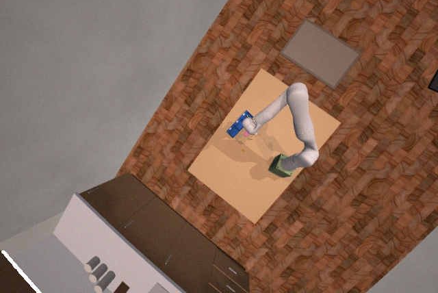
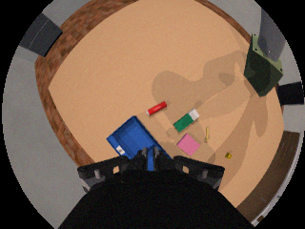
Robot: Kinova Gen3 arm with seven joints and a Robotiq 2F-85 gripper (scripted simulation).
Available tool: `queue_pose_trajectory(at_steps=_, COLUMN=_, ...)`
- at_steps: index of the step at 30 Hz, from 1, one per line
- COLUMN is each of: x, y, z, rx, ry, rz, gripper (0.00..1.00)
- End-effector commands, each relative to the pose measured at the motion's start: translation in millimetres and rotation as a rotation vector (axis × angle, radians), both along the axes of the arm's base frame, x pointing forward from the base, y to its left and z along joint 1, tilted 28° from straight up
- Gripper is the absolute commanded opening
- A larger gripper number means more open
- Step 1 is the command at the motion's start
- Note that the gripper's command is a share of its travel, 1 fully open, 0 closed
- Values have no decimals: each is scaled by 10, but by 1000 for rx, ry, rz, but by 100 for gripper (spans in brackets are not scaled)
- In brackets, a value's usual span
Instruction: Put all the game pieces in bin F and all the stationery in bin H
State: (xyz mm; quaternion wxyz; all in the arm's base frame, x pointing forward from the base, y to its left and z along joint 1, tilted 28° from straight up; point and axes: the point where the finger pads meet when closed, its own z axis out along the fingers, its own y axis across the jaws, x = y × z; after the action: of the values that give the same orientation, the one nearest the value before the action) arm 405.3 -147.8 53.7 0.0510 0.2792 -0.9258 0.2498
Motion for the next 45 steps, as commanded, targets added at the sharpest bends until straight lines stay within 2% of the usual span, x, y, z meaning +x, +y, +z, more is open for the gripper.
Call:
queue_pose_trajectory(at_steps=1, x=49, y=-316, z=-144, rx=12, ry=98, rz=122, gripper=9)
queue_pose_trajectory(at_steps=4, x=68, y=-371, z=-162, rx=5, ry=143, rz=215, gripper=9)
queue_pose_trajectory(at_steps=6, x=68, y=-371, z=-162, rx=5, ry=143, rz=215, gripper=9)
queue_pose_trajectory(at_steps=7, x=69, y=-371, z=-162, rx=5, ry=199, rz=302, gripper=9)
queue_pose_trajectory(at_steps=21, x=68, y=-371, z=-162, rx=-11, ry=460, rz=775, gripper=9)
queue_pose_trajectory(at_steps=23, x=68, y=-371, z=-162, rx=-11, ry=460, rz=775, gripper=9)
queue_pose_trajectory(at_steps=24, x=68, y=-371, z=-162, rx=-12, ry=513, rz=868, gripper=9)
queue_pose_trajectory(at_steps=38, x=68, y=-371, z=-161, rx=-31, ry=780, rz=1357, gripper=9)
queue_pose_trajectory(at_steps=40, x=68, y=-371, z=-161, rx=-31, ry=780, rz=1357, gripper=9)
queue_pose_trajectory(at_steps=41, x=68, y=-371, z=-161, rx=-33, ry=831, rz=1451, gripper=9)
queue_pose_trajectory(at_steps=45, x=68, y=-371, z=-161, rx=-38, ry=904, rz=1586, gripper=9)
